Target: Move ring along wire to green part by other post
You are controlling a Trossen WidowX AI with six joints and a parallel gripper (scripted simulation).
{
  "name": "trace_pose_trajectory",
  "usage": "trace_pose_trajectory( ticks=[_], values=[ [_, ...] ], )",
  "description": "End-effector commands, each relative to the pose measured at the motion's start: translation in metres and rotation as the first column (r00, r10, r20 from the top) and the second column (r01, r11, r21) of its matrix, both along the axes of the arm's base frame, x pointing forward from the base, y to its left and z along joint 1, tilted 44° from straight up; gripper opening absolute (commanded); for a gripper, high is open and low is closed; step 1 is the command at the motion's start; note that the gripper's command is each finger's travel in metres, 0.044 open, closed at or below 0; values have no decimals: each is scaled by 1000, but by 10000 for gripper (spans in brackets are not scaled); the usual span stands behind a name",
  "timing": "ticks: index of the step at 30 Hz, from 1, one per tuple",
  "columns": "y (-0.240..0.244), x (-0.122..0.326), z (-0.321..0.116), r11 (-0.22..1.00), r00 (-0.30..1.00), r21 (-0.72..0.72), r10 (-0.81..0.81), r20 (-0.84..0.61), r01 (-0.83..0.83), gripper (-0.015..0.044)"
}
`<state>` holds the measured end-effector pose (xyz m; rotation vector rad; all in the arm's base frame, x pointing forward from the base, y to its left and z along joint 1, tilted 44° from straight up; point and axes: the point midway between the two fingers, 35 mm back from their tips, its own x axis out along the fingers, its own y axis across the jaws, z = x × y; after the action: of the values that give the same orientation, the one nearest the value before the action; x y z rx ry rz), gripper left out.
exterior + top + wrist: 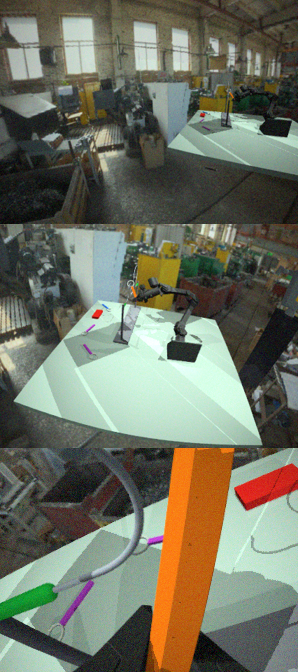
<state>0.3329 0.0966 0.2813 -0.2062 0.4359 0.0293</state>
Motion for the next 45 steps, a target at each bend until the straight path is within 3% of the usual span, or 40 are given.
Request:
trace_pose_trajectory(
  ticks=[1,22,45],
  values=[
    [-5,1,1,996,1000,-85,-2,18,4,-150],
    [-35,6,16,836,993,-546,8,118,58,-150],
    [-55,8,46,434,976,-887,73,206,155,-150]
  ],
)
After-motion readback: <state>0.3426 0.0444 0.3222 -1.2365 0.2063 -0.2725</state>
